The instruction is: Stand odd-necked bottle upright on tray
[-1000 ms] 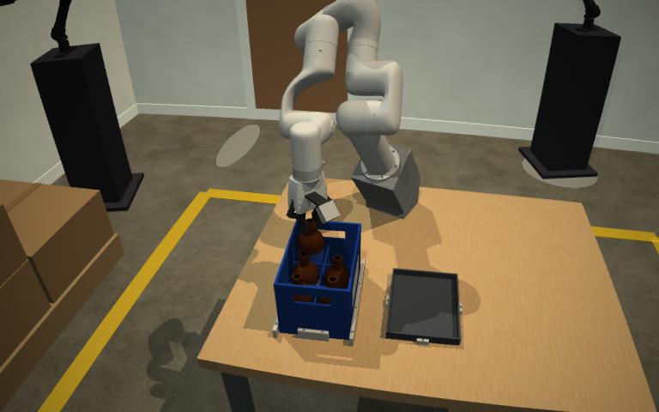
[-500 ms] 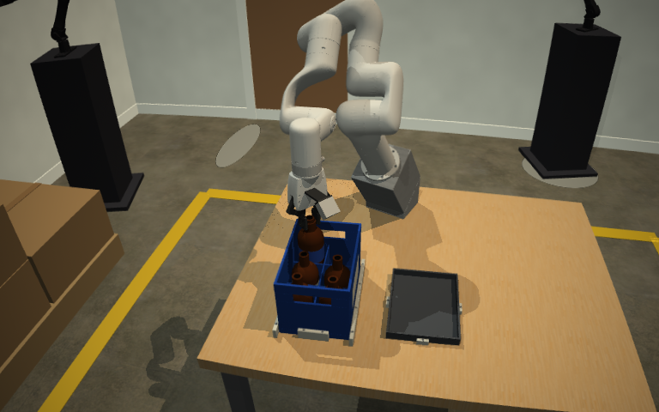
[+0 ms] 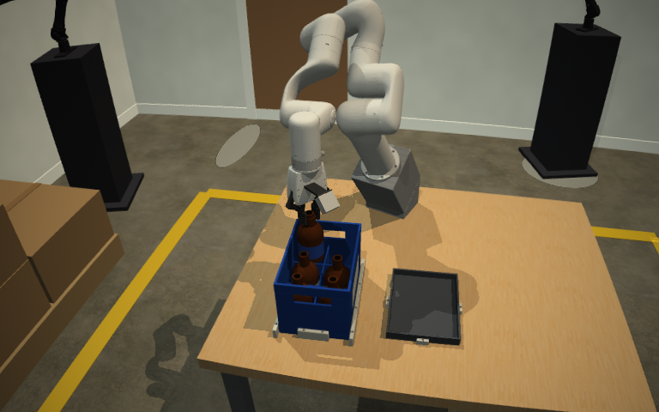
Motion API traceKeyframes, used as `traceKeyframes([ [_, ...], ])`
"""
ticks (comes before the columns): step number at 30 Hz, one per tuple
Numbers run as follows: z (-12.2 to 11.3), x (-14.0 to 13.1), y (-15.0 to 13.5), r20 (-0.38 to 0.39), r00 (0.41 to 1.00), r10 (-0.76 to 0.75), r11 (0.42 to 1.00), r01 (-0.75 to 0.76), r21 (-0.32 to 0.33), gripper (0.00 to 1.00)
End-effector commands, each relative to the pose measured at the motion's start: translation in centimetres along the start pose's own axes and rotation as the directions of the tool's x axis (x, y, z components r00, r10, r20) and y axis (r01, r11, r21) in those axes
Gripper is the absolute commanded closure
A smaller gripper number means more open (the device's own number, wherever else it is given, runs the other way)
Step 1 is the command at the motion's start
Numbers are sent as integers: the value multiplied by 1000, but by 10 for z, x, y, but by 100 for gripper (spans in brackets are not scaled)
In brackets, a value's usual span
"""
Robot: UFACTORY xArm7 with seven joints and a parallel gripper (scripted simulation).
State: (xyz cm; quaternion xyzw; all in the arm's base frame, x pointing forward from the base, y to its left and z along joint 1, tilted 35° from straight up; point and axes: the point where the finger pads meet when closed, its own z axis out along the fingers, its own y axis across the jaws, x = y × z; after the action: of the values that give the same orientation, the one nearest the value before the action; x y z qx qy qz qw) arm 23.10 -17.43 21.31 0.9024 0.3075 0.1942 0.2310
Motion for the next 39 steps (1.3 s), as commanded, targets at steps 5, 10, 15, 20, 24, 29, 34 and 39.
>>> traceKeyframes([
  [5,-7,0,1,0,1000,0,1000,0,-2,100],
  [10,-9,0,1,0,1000,0,1000,0,-2,100],
  [15,-10,0,1,0,1000,0,1000,0,-2,100],
  [20,-10,0,1,0,1000,0,1000,0,-2,100],
  [24,-10,0,1,0,1000,0,1000,0,-2,100],
  [29,-10,0,1,0,1000,0,1000,0,-2,100],
  [34,-10,0,1,0,1000,0,1000,0,-2,100],
  [39,-11,0,1,0,1000,0,1000,0,-2,100],
])
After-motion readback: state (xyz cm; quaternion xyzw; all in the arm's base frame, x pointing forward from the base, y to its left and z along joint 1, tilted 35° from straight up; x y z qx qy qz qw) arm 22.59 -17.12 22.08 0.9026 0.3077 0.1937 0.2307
